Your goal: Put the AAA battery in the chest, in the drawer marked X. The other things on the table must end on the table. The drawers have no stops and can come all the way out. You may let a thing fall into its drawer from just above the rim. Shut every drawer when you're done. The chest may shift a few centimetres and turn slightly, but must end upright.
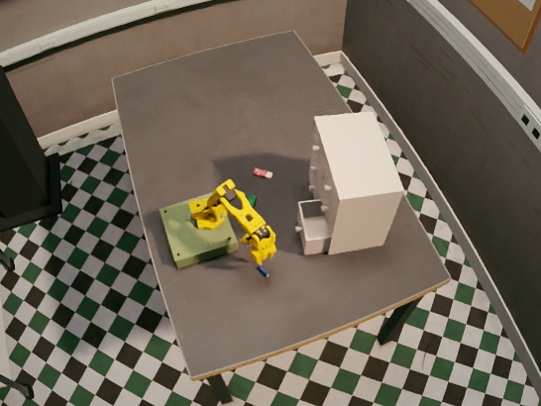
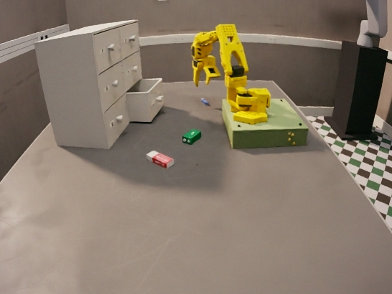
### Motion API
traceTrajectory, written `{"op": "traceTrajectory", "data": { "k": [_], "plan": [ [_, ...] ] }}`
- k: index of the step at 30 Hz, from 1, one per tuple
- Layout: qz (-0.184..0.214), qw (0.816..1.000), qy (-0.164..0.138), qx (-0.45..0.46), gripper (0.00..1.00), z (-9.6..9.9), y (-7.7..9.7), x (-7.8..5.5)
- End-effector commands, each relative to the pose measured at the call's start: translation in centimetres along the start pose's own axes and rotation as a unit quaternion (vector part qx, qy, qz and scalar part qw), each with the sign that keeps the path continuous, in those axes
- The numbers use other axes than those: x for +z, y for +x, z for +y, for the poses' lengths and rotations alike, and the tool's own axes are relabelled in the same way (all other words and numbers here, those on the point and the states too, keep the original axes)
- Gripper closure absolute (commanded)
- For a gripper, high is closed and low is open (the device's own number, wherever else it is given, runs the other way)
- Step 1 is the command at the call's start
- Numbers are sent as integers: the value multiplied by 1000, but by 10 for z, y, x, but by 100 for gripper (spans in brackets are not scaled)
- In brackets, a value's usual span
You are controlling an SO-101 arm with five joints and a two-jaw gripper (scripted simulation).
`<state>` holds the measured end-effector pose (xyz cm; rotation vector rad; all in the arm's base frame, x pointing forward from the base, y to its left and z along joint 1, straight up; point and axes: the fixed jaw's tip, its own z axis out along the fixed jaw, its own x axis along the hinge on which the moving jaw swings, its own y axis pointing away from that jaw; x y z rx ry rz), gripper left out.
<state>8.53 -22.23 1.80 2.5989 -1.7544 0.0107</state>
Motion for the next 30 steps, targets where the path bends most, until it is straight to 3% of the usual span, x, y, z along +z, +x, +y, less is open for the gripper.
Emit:
{"op": "traceTrajectory", "data": {
  "k": [1,15,30],
  "plan": [
    [-7,1000,1,0,81,2,-1,3],
    [-7,1000,1,0,81,2,-1,18],
    [-7,1000,1,0,81,2,-3,21]
  ]
}}
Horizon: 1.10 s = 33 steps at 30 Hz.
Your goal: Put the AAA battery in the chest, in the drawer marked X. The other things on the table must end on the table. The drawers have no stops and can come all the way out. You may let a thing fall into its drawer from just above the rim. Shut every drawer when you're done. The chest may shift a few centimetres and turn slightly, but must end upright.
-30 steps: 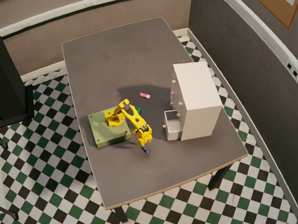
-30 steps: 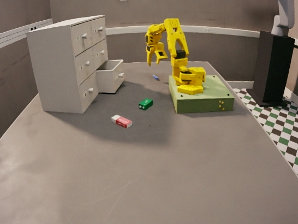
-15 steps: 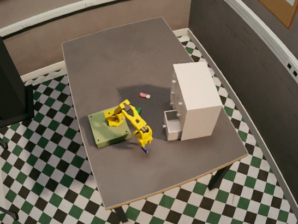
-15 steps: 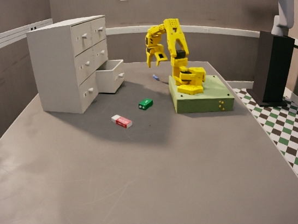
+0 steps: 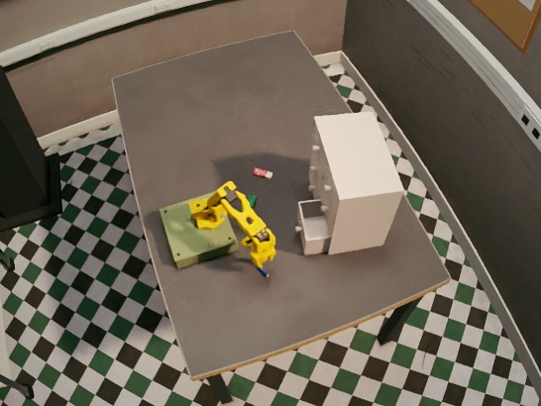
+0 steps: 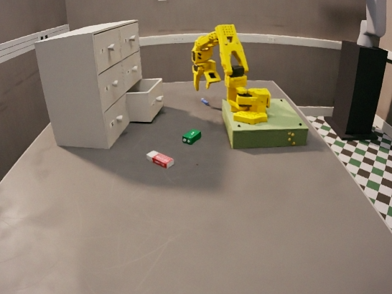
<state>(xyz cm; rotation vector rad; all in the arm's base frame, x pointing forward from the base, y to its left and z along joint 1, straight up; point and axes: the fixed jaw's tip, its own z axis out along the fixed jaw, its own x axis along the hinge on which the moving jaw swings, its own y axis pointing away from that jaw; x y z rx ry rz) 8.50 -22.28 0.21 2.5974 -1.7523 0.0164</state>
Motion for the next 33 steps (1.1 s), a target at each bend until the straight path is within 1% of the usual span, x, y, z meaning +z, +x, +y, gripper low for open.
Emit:
{"op": "traceTrajectory", "data": {
  "k": [1,11,24,29,33],
  "plan": [
    [-9,1000,1,0,81,2,-4,5],
    [-9,1000,1,0,81,3,-6,8],
    [-9,1000,1,0,81,3,-6,8],
    [-9,1000,1,0,81,2,-3,24],
    [-9,1000,1,0,81,2,-3,24]
  ]
}}
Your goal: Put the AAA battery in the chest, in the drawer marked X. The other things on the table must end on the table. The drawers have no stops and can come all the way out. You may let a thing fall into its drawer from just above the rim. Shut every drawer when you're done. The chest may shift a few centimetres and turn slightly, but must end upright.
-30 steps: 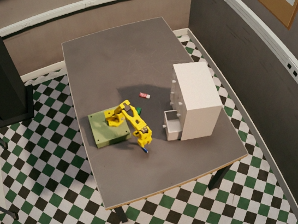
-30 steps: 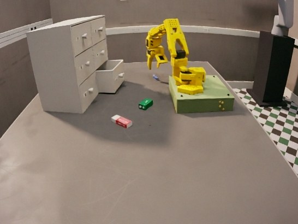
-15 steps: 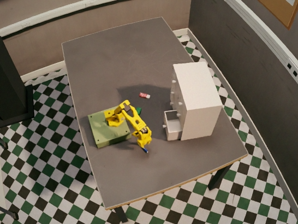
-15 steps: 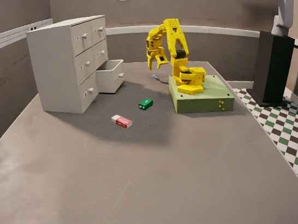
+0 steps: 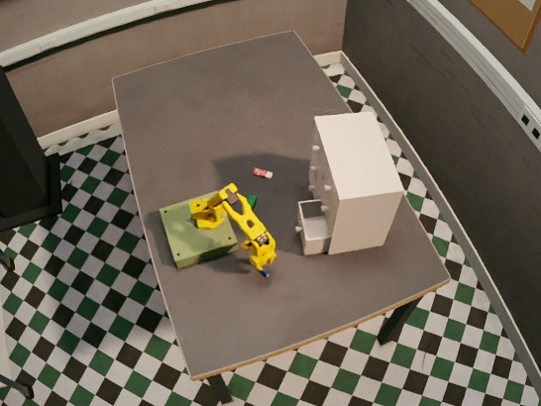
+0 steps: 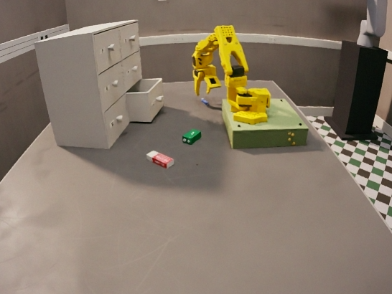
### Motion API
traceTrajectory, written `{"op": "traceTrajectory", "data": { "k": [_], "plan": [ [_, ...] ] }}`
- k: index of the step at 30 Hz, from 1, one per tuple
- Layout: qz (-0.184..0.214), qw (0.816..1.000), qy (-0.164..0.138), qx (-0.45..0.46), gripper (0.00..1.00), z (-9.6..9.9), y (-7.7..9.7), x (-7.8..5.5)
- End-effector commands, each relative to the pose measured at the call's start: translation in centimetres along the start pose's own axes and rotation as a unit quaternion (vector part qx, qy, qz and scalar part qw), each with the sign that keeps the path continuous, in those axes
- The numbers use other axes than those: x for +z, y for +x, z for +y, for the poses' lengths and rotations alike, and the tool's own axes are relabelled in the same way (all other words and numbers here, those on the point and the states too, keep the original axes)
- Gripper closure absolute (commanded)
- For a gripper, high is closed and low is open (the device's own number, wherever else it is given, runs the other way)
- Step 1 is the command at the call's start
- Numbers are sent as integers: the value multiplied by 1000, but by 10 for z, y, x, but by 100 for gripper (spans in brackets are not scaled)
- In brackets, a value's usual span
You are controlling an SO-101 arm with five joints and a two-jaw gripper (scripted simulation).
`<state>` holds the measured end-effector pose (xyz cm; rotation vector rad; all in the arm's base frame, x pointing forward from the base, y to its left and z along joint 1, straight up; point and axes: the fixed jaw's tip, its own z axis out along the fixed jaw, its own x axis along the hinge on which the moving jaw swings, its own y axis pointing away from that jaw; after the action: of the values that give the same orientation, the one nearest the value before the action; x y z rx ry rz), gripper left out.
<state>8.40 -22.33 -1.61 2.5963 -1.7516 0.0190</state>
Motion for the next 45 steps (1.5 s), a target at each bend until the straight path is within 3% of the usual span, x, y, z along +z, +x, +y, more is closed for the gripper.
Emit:
{"op": "traceTrajectory", "data": {
  "k": [1,8,12,25,28,45],
  "plan": [
    [-10,1000,1,0,81,1,-3,6],
    [-10,1000,1,0,81,1,-3,6],
    [-10,1000,1,0,81,0,-2,19],
    [-10,1000,1,0,81,0,-2,19],
    [-10,1000,1,0,81,0,-2,29],
    [-10,1000,1,0,81,0,-2,29]
  ]
}}
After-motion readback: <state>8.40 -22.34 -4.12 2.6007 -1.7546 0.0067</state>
